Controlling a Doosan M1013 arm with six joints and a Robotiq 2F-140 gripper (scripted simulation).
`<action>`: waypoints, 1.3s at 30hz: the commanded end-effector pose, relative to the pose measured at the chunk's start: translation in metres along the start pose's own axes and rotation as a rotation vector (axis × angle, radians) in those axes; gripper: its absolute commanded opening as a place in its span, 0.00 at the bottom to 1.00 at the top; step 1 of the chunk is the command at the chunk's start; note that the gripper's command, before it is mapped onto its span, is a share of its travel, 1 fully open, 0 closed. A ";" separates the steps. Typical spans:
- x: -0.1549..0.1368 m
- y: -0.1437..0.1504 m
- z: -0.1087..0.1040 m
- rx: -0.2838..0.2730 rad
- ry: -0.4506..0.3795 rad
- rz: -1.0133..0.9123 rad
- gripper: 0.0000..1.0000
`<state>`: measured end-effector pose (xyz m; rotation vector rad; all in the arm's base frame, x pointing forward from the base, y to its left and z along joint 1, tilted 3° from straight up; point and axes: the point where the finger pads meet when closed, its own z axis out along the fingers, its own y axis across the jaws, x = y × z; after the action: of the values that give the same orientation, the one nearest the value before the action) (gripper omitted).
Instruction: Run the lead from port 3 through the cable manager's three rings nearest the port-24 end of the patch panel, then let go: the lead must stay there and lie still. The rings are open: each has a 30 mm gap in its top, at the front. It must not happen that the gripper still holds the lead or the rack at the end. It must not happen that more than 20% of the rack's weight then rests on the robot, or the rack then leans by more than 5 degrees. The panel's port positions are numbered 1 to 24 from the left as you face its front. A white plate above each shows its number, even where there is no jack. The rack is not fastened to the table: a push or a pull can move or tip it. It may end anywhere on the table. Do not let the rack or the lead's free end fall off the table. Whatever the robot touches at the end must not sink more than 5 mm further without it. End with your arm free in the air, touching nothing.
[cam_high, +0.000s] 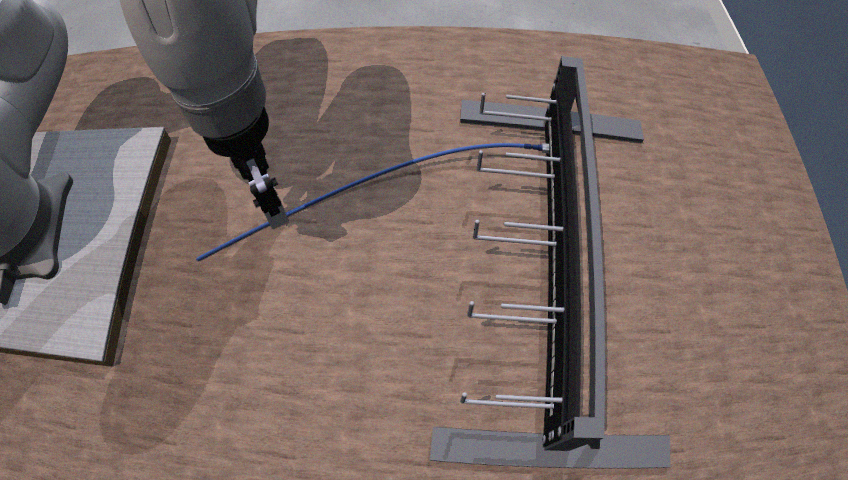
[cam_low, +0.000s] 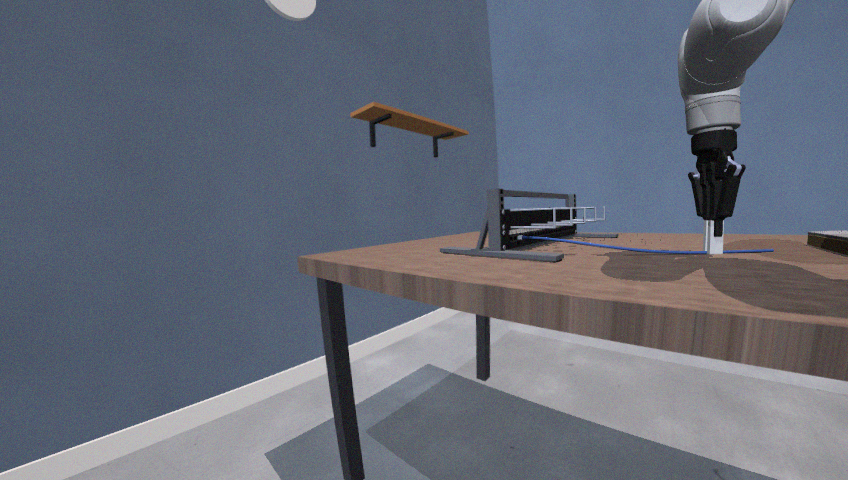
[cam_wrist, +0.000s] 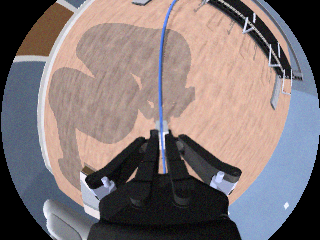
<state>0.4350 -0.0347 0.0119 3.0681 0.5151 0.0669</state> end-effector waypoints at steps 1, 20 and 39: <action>0.000 0.000 0.000 0.000 0.000 0.000 0.00; 0.000 0.000 -0.008 0.000 0.000 0.000 0.00; 0.000 0.000 -0.028 0.000 0.000 0.000 0.00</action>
<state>0.4337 -0.0342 0.0381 3.0681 0.5151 0.0668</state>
